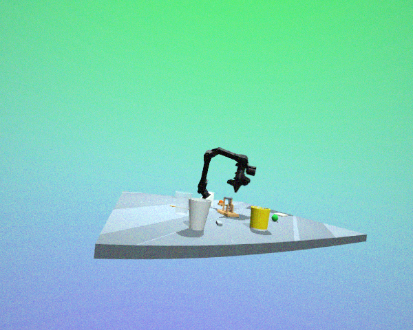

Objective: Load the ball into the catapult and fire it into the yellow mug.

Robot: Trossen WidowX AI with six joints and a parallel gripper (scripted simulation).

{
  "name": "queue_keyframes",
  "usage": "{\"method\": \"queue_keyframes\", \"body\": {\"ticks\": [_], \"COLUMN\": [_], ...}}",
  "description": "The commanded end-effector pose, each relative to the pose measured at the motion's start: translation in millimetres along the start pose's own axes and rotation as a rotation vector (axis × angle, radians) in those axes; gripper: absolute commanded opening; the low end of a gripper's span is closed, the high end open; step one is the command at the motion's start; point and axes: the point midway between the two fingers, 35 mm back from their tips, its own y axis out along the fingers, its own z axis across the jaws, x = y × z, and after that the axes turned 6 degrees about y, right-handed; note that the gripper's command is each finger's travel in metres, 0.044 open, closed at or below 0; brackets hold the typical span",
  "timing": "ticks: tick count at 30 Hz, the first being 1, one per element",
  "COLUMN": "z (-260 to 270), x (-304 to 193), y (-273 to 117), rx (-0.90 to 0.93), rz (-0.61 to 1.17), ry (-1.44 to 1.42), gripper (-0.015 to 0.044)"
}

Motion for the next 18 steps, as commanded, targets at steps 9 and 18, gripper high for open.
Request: {"method": "queue_keyframes", "body": {"ticks": [9, 18], "z": [40.6, 45.1], "x": [-16.1, -22.2], "y": [5.6, 8.2], "rx": [0.004, 0.01], "rz": [0.129, 0.164], "ry": [-0.358, -0.453], "gripper": [0.0, 0.0]}}
